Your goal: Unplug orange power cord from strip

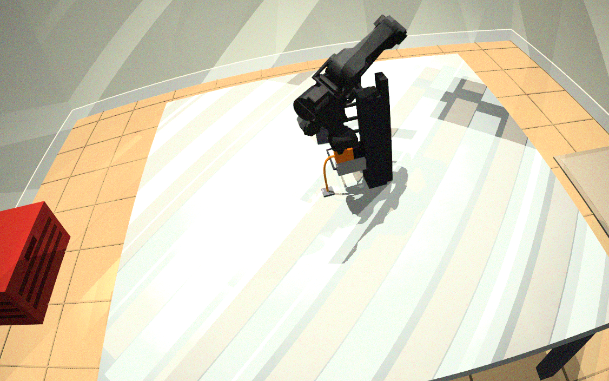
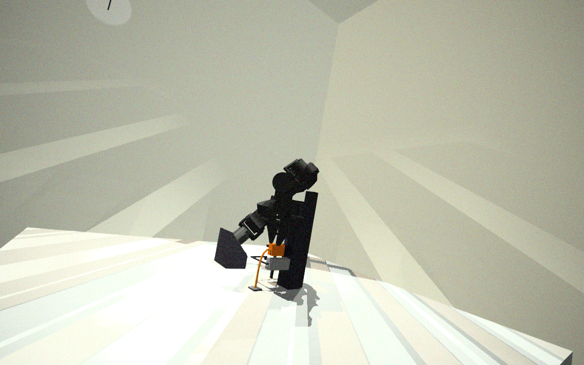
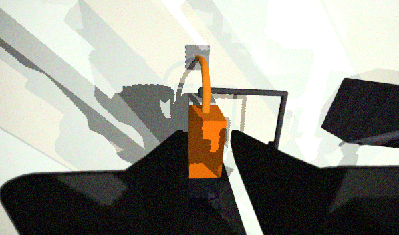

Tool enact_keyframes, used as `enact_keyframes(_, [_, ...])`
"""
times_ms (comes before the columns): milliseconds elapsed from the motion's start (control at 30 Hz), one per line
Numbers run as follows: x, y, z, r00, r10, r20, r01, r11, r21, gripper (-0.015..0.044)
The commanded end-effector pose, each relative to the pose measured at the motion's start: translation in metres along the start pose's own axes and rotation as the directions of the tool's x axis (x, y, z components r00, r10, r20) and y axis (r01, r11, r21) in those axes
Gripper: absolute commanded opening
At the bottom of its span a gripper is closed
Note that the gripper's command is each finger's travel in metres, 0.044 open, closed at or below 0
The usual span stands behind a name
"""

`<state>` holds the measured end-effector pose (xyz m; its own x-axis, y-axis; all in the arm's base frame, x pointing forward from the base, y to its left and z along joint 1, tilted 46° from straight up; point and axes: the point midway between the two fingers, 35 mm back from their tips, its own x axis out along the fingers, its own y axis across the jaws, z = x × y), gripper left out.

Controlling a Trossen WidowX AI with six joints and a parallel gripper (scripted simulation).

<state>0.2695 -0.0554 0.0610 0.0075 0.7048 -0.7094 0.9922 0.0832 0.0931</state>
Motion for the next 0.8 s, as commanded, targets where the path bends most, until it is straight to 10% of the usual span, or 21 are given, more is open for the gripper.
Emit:
enact_keyframes(0, [0.0048,-0.0001,-0.0012,1.0,0.002,-0.006,-0.002,1.0,0.006,0.016])
enact_keyframes(767, [0.0082,0.0002,0.0035,1.0,-0.001,-0.001,0.001,1.0,0.001,0.0])
